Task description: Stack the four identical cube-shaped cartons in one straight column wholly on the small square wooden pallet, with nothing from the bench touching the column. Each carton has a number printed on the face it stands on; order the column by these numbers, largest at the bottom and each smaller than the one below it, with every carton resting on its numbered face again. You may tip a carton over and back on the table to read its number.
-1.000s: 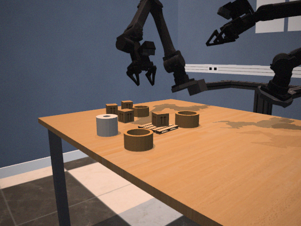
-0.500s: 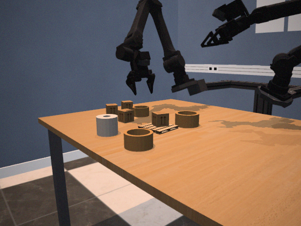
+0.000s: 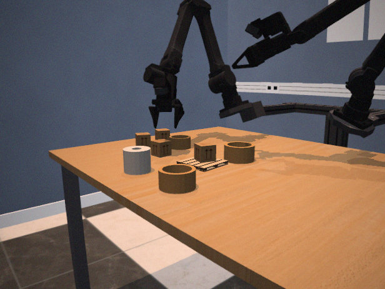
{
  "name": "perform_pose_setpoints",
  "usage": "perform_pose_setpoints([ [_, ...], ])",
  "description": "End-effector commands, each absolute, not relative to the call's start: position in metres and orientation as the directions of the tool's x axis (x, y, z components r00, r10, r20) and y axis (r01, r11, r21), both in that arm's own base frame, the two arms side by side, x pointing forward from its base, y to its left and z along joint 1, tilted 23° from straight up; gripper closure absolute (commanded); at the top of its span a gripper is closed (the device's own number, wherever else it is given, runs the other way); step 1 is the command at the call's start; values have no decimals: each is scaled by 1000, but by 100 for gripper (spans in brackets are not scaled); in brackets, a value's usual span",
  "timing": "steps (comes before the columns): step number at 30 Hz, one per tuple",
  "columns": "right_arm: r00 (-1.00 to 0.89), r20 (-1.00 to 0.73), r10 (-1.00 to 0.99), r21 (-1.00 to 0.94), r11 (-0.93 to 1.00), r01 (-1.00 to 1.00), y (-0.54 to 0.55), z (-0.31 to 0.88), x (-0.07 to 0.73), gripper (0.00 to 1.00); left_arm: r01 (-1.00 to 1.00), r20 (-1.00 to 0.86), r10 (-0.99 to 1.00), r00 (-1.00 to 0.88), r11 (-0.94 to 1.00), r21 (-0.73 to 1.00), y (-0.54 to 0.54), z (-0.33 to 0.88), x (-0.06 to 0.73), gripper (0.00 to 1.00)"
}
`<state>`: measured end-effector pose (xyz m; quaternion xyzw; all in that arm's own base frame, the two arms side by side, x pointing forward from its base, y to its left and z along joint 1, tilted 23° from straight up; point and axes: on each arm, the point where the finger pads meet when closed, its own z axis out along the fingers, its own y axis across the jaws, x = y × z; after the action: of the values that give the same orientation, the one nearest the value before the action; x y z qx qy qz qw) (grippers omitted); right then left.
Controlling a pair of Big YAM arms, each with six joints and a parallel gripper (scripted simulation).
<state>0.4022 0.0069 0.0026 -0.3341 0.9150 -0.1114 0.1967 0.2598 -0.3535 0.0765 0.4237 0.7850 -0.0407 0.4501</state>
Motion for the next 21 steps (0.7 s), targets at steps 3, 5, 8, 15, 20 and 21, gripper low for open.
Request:
perform_pose_setpoints([
  [3, -790, -430, -437, -350, 887, -300, -25, 18, 410, 21, 721, -795, 586, -157, 618, 314, -408, 75, 287, 0],
  [5, -790, -430, -437, -350, 887, -300, -25, 18, 410, 21, 721, -795, 586, -157, 618, 314, -408, 75, 287, 0],
  [8, -811, -498, -307, -340, 930, -143, -47, 21, 406, 21, 744, -803, 583, -127, 591, 312, -426, 53, 291, 0],
  [15, -769, -639, -36, -287, 938, 195, -98, 30, 390, 21, 793, -820, 569, -61, 527, 306, -456, -2, 293, 0],
  [20, -729, -680, 80, -275, 893, 355, -135, 34, 368, 21, 815, -828, 559, -34, 495, 301, -467, -31, 291, 0],
  [21, -729, -680, 80, -275, 893, 355, -135, 34, 368, 21, 815, -828, 559, -34, 495, 301, -467, -31, 291, 0],
])
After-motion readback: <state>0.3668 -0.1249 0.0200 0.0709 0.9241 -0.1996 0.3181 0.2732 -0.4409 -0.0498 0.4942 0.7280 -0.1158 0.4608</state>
